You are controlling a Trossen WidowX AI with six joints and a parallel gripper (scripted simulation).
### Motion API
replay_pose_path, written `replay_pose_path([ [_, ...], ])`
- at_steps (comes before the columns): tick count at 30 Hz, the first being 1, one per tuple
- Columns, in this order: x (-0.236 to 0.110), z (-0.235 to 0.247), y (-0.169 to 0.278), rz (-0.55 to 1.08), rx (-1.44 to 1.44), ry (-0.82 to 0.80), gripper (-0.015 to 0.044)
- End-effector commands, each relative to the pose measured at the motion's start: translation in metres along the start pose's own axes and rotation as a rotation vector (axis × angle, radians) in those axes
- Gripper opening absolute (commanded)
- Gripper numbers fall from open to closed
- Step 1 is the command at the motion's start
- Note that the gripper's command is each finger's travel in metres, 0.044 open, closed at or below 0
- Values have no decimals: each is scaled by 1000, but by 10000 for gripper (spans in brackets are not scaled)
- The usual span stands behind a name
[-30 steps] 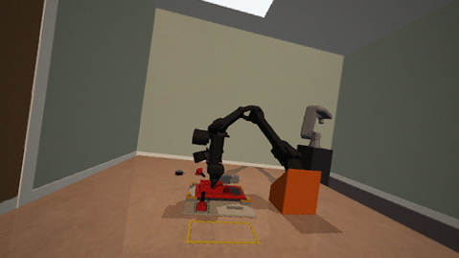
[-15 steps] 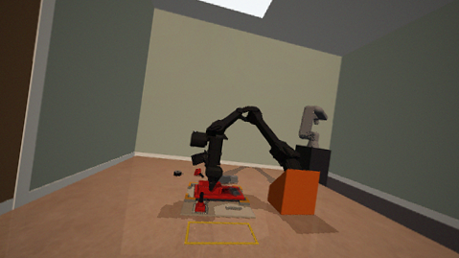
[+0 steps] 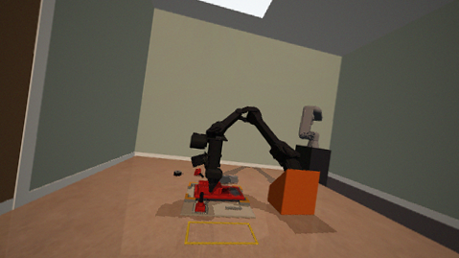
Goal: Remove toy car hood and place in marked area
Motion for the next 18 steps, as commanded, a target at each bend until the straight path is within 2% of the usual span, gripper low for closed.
replay_pose_path([
  [1, 0, 0, 0, -1, 1, 0, 361],
  [2, 0, 0, 0, -1, 1, 0, 335],
  [11, 0, 0, 0, -1, 1, 0, 275],
  [18, -3, 0, 0, -1, 1, 0, 91],
])
Point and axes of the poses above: the point midway between the two fingers, 35 mm back from their tips, its own x axis out along the fingers, its own z axis across the jaws, y = z × x, the point moved 8 cm from there along -x, back along the fingers, and after that the axes turned 4 degrees about x, right-handed, at the moved point
